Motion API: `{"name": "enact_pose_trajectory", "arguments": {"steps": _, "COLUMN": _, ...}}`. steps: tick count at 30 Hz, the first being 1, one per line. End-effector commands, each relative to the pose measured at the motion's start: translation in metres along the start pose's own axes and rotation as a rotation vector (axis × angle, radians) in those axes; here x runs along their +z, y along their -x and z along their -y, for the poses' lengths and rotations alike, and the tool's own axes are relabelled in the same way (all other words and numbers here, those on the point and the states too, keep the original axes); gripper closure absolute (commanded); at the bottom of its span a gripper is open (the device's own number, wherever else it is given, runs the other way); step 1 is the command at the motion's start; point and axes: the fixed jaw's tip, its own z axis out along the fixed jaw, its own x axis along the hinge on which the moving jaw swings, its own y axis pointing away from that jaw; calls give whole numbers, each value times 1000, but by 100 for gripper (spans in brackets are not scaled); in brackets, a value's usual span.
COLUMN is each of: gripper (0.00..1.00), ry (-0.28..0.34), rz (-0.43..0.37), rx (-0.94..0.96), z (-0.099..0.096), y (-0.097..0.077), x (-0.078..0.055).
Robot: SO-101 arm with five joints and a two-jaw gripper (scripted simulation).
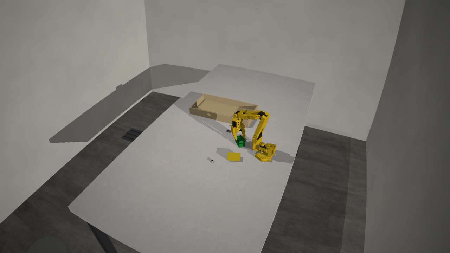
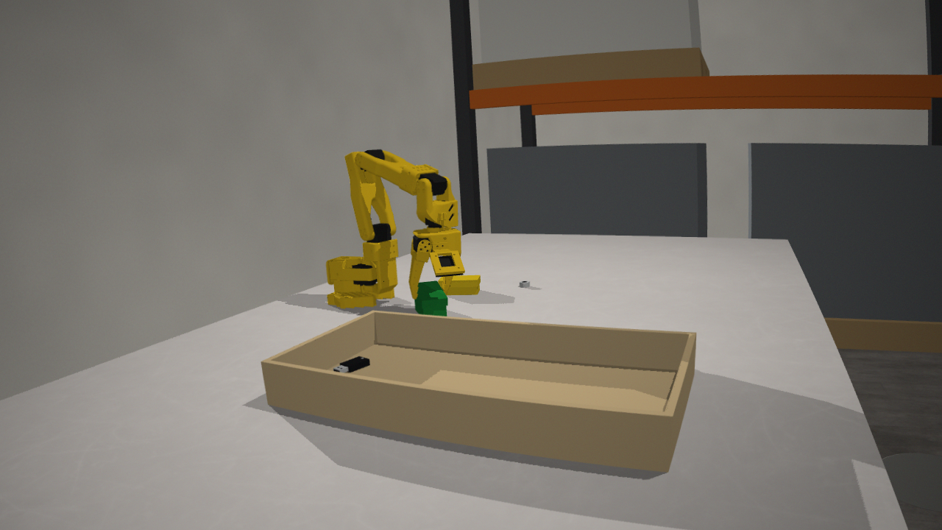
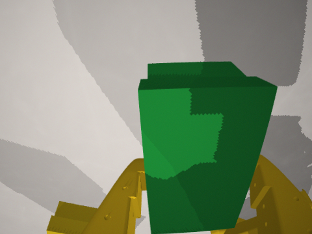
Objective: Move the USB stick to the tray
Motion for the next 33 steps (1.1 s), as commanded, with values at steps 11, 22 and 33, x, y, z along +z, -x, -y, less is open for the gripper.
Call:
{"name": "enact_pose_trajectory", "arguments": {"steps": 11, "gripper": 79, "ry": 26, "rz": 36, "rx": 4, "z": -4, "y": 3, "x": -5}}
{"name": "enact_pose_trajectory", "arguments": {"steps": 22, "gripper": 79, "ry": 26, "rz": 36, "rx": 4, "z": -3, "y": -2, "x": -3}}
{"name": "enact_pose_trajectory", "arguments": {"steps": 33, "gripper": 79, "ry": 26, "rz": 36, "rx": 4, "z": -3, "y": -4, "x": -2}}
